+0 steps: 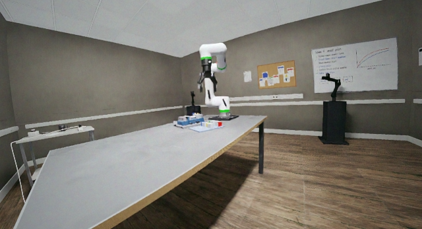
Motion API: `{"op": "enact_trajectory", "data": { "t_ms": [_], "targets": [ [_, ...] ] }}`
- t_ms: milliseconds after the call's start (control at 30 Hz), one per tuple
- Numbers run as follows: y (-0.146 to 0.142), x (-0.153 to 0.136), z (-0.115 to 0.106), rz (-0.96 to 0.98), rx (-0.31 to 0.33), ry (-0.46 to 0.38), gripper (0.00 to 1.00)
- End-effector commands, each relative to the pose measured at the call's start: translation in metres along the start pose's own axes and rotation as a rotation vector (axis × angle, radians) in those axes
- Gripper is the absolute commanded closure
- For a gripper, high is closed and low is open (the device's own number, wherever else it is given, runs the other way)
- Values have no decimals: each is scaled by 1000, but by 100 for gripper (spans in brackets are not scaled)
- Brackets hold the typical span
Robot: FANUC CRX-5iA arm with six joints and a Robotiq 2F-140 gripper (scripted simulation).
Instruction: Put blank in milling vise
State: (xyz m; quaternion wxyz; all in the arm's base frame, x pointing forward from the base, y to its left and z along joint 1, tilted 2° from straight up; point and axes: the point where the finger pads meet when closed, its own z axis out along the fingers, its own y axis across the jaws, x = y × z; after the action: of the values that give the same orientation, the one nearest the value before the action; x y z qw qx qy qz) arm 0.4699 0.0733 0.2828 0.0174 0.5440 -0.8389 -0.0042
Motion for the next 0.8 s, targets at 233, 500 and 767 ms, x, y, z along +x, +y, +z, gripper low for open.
{"op": "enact_trajectory", "data": {
  "t_ms": [233,500,767],
  "targets": [
    [0,1,0,0,2,-1,0],
    [-4,-14,0,0,2,-1,0],
    [-13,-45,0,0,2,-1,0]
  ]
}}
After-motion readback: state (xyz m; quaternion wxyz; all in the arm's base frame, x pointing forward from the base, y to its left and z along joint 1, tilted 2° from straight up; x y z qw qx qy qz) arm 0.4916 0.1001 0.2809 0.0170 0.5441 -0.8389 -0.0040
